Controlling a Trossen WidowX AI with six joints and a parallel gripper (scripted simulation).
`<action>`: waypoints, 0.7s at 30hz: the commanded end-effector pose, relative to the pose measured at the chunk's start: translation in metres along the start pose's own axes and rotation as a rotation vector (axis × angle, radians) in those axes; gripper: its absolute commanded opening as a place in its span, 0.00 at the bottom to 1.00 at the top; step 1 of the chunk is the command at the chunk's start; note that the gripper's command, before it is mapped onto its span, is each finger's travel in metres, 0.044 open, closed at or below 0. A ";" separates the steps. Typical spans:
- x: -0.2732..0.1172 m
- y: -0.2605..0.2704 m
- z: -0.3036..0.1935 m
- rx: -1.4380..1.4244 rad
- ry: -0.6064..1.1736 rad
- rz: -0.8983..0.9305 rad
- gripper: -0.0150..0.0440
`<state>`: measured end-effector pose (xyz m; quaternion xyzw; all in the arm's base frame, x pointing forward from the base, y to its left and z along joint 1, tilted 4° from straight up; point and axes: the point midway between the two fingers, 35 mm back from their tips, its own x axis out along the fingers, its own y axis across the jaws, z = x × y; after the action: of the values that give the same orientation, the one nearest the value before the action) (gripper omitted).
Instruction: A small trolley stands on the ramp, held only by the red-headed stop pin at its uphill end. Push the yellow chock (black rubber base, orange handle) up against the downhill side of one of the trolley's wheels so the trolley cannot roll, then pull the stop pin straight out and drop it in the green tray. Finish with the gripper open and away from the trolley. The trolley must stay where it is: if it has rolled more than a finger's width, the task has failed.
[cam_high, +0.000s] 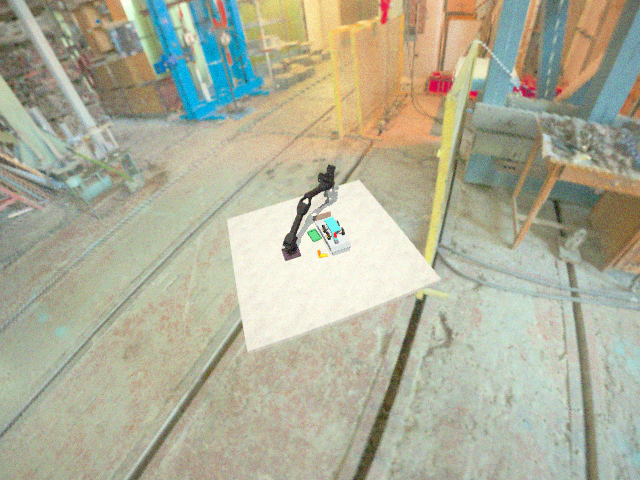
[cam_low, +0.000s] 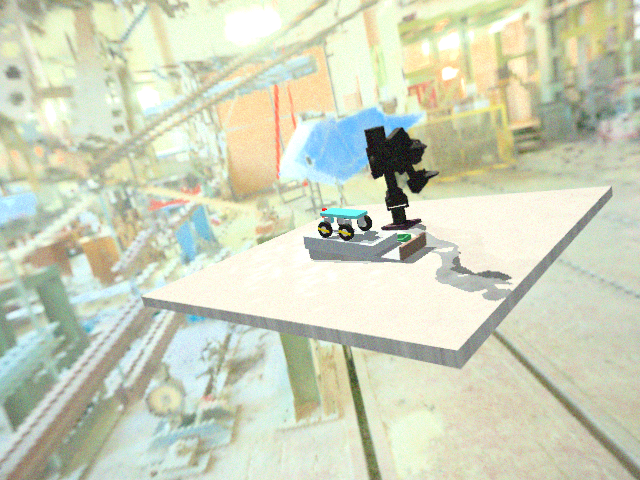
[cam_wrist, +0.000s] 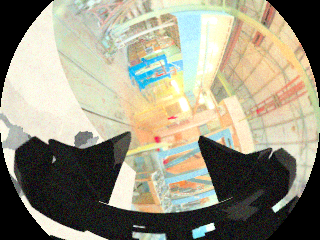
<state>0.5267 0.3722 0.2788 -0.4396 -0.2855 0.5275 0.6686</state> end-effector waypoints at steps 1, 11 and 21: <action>-0.001 0.000 -0.001 0.001 0.004 0.000 0.89; -0.112 -0.022 -0.068 0.111 0.365 -0.005 0.58; -0.273 -0.007 -0.105 0.270 0.804 0.032 0.58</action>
<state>0.5556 0.1174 0.2676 -0.5174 0.0222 0.3768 0.7680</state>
